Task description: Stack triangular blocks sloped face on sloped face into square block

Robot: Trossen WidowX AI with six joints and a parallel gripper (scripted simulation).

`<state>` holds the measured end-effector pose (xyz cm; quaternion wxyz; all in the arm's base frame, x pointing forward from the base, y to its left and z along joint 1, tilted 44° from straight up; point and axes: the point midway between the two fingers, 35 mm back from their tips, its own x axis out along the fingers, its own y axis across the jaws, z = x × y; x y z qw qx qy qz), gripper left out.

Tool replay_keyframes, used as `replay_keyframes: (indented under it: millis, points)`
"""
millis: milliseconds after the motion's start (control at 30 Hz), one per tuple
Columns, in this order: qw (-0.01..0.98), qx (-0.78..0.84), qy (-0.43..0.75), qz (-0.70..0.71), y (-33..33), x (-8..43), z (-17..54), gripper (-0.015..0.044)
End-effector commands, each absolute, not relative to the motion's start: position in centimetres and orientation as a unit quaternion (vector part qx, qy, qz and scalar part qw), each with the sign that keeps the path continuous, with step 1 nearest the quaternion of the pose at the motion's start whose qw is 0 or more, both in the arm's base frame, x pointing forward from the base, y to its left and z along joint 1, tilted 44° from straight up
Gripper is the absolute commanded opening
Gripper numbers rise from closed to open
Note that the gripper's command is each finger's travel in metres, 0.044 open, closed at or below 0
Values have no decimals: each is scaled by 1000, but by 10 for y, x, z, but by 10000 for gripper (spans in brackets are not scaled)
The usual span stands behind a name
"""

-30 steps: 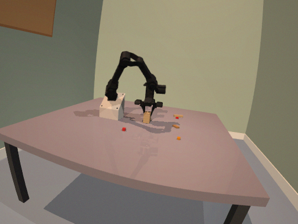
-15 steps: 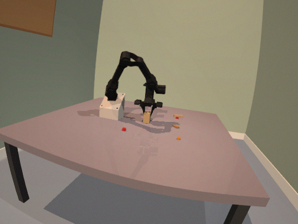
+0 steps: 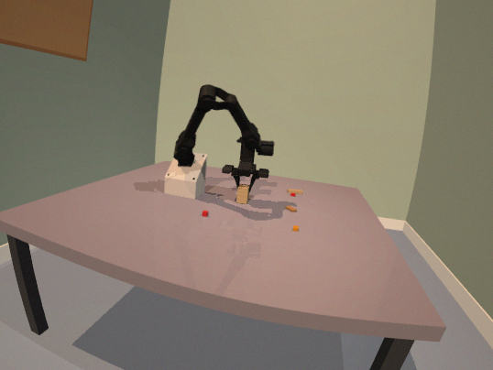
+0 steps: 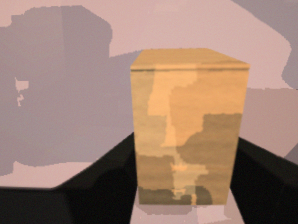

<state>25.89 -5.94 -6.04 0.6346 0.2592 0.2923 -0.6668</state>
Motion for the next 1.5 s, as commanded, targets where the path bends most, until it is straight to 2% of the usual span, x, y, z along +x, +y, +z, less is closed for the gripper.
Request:
replay_keyframes:
  millis: [0, 200, 767, 1033, 1267, 1467]
  points:
    - [635, 259, 292, -667, -59, 259, -60, 0]
    - [637, 257, 293, -665, -60, 259, -60, 0]
    - [635, 259, 292, -667, -59, 259, -60, 440]
    - [635, 260, 293, -667, -57, 260, -59, 440]
    - [634, 261, 295, -665, 11, 267, 10, 440]
    - [634, 261, 294, -666, 18, 266, 18, 440]
